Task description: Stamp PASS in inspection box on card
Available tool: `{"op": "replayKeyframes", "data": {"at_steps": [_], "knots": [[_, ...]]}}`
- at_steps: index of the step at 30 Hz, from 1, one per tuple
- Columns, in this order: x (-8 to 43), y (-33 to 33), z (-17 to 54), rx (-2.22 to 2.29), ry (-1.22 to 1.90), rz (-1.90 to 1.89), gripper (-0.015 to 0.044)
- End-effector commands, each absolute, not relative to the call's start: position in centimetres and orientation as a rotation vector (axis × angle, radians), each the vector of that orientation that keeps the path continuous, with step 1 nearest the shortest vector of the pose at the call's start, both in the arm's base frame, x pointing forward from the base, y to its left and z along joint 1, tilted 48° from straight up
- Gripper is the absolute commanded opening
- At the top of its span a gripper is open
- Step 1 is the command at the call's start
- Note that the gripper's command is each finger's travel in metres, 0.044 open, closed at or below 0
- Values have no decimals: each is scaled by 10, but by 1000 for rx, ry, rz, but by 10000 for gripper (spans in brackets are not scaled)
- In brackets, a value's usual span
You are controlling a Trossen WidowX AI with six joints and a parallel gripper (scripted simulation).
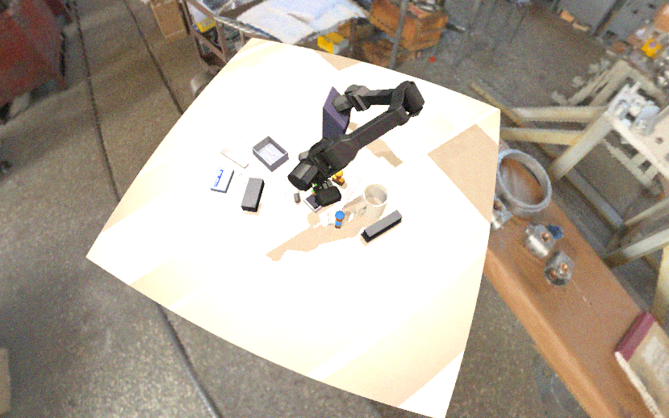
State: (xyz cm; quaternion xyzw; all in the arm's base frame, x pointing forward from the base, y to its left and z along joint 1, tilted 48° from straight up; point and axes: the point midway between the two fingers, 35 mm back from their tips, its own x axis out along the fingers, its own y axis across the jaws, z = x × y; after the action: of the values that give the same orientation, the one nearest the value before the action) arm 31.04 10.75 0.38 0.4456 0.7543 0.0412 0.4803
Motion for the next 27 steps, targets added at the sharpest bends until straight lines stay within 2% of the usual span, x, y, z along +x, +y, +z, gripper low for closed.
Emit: {"op": "replayKeyframes", "data": {"at_steps": [1, 27], "knots": [[309, 110, 2, 1094, 1842, 98, 0], [306, 122, -9, 1094, 1841, 101, 0]]}}
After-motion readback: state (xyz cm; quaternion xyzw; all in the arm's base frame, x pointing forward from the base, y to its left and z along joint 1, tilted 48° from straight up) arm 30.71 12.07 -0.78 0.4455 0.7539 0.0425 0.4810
